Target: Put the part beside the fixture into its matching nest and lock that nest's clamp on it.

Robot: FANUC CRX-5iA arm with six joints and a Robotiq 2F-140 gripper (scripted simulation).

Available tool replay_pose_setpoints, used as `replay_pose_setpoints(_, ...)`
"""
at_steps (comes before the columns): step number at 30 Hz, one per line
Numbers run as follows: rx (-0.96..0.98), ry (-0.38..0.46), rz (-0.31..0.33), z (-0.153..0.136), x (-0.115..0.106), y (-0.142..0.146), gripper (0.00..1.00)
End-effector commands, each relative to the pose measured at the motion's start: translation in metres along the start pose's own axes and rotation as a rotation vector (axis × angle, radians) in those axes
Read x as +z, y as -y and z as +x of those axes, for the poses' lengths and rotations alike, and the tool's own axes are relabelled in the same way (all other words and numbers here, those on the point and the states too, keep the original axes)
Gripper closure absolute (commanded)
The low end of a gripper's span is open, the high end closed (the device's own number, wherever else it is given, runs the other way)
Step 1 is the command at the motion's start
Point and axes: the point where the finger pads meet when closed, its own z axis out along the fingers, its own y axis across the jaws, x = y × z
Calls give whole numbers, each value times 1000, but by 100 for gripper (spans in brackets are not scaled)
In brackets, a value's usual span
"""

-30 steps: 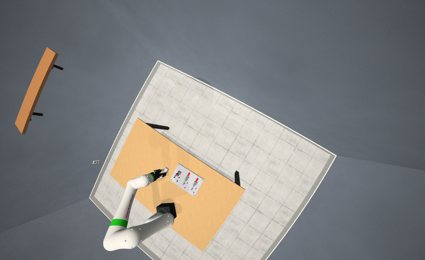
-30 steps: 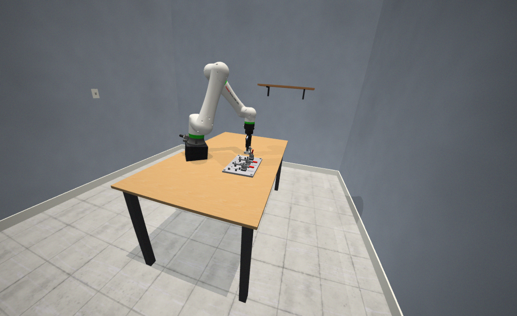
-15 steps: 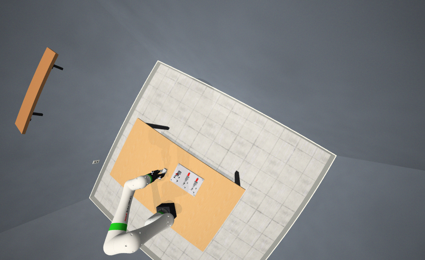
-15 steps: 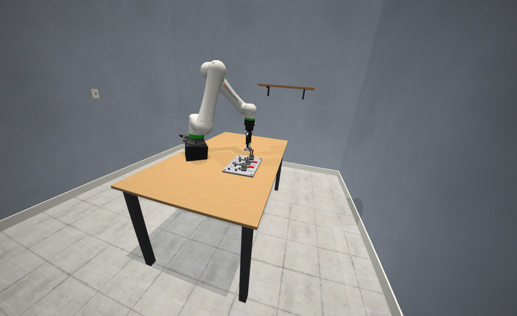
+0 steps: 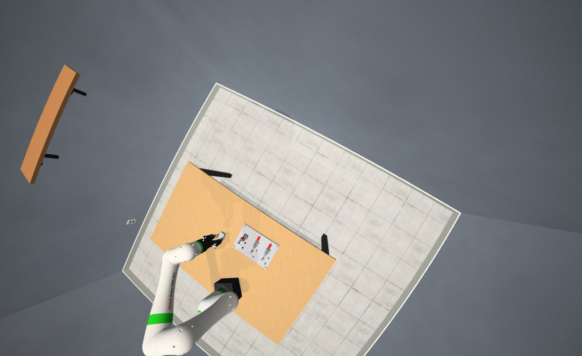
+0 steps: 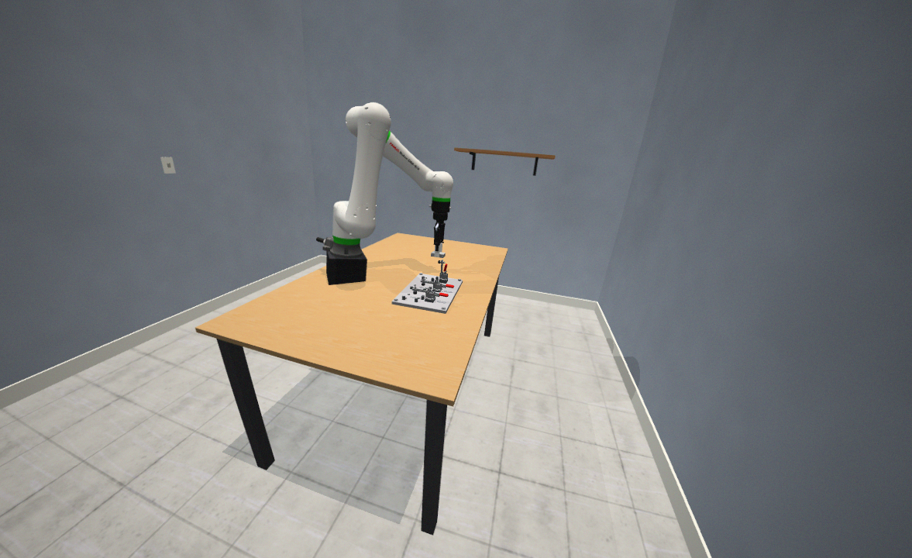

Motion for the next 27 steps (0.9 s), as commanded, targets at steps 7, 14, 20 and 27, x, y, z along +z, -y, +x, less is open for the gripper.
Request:
replay_pose_setpoints(7,0,0,0,0,-25,0,100)
replay_pose_setpoints(14,0,0,0,0,-29,0,100)
replay_pose_setpoints(20,0,0,0,0,-29,0,100)
replay_pose_setpoints(27,0,0,0,0,-29,0,100)
